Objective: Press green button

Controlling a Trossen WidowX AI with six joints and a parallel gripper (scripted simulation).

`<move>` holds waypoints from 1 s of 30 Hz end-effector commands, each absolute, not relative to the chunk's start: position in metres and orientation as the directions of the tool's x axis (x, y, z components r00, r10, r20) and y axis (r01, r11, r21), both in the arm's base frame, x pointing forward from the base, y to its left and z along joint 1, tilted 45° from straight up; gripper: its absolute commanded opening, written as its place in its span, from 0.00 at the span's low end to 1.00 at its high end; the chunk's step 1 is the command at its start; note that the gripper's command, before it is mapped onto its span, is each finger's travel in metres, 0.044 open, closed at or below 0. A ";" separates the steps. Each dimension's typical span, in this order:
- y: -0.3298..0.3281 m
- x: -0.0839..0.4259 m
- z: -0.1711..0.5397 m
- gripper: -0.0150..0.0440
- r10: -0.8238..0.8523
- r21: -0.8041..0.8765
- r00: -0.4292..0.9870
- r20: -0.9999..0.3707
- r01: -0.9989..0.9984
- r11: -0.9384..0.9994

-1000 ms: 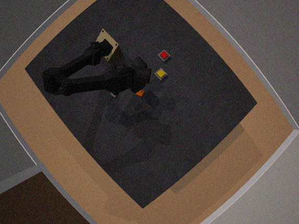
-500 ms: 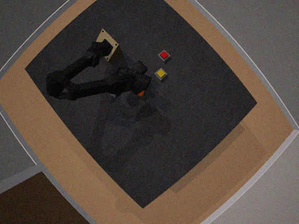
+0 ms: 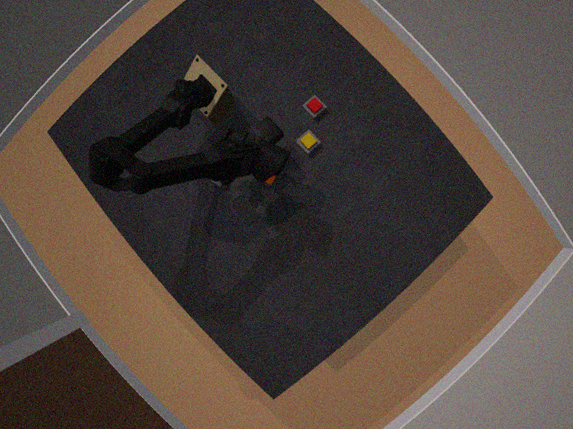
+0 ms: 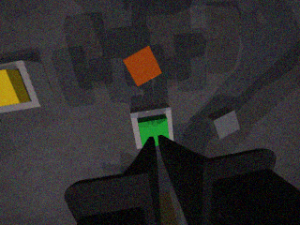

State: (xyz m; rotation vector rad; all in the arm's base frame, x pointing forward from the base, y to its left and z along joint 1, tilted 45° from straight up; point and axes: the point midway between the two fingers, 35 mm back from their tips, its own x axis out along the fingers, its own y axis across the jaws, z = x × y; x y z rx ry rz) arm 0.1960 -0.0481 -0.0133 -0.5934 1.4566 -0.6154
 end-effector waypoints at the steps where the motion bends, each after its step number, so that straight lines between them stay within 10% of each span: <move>1: -0.053 0.193 -0.018 0.29 -0.706 -0.706 0.013 -0.708 0.012 0.708; 30: -0.068 0.193 -0.032 0.29 -0.708 -0.708 0.012 -0.706 0.012 0.706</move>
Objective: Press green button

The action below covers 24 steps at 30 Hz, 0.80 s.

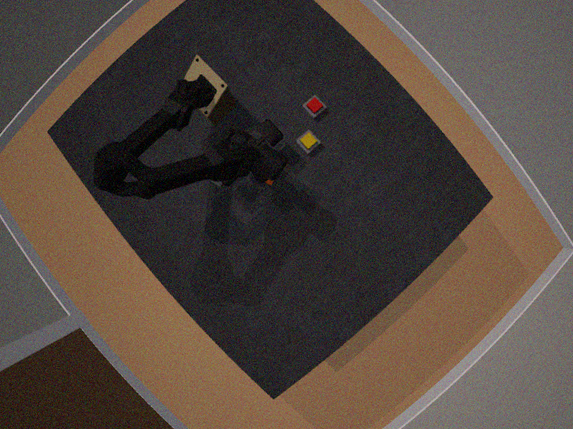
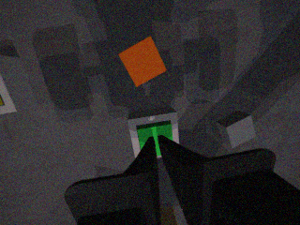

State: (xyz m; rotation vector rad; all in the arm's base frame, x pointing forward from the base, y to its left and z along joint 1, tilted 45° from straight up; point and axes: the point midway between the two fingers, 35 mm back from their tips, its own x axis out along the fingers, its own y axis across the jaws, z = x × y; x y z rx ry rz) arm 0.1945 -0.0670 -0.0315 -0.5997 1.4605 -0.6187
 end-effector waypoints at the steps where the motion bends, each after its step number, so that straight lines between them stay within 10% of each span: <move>1: -0.068 0.193 -0.032 0.29 -0.708 -0.708 0.012 -0.706 0.012 0.706; 13: -0.045 0.193 -0.009 0.29 -0.707 -0.707 0.012 -0.707 0.012 0.707; 24: 0.069 0.252 -0.057 0.78 -0.680 -0.680 0.019 -0.733 0.006 0.733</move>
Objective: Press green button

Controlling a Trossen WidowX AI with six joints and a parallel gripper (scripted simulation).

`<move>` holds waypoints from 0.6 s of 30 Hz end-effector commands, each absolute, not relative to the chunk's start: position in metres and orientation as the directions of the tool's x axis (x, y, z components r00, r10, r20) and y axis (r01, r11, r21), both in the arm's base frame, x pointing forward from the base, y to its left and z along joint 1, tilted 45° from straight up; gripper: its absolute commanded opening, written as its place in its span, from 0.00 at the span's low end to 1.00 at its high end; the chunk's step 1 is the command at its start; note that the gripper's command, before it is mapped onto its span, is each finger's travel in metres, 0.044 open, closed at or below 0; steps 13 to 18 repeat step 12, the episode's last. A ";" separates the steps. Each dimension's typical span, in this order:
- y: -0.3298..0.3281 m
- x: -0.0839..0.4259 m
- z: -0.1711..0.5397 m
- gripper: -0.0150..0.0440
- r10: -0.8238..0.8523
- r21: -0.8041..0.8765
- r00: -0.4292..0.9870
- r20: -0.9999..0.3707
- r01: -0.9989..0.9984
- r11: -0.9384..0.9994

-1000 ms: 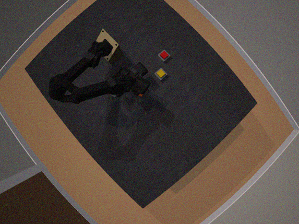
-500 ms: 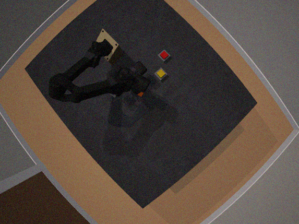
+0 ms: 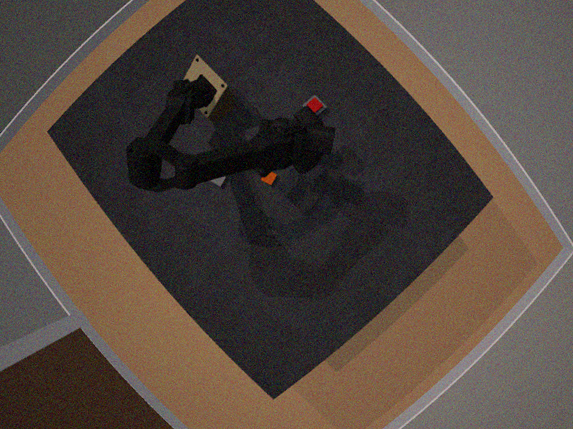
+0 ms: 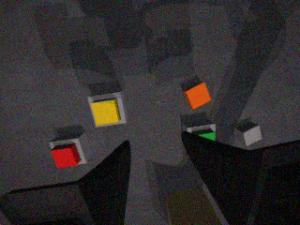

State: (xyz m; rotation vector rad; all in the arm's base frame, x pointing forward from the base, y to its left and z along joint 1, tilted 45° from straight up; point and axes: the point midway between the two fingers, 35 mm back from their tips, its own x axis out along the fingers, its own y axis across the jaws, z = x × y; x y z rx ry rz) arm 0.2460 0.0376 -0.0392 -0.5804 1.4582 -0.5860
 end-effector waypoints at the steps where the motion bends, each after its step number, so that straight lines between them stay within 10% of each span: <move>1: 0.081 0.254 -0.065 0.82 -0.680 -0.680 0.019 -0.733 0.007 0.733; 18: 0.161 0.245 -0.121 0.93 -0.696 -0.696 0.016 -0.718 0.016 0.718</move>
